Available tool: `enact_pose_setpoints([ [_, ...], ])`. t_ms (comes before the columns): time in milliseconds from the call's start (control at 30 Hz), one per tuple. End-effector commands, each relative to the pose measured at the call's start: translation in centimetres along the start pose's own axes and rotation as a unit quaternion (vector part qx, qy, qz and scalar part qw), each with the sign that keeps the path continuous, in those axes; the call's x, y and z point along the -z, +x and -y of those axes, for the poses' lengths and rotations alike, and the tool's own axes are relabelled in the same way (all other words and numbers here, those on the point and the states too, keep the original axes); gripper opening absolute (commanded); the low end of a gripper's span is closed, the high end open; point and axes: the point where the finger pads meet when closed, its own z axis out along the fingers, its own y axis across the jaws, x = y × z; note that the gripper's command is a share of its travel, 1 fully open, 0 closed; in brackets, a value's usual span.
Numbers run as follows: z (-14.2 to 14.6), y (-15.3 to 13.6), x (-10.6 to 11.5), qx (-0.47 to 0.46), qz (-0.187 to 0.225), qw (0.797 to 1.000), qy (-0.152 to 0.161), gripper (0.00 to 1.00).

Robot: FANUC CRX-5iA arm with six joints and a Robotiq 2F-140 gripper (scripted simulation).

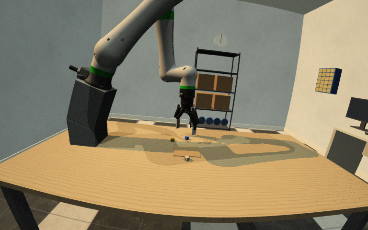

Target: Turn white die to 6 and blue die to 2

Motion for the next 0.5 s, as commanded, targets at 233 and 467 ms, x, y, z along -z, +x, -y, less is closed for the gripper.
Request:
enact_pose_setpoints([
  [233,-1.05,3.01,-0.25,0.001,0.012,1.000,0.015,1.00],
  [467,-1.05,3.01,-0.25,0.001,0.012,1.000,0.015,1.00],
])
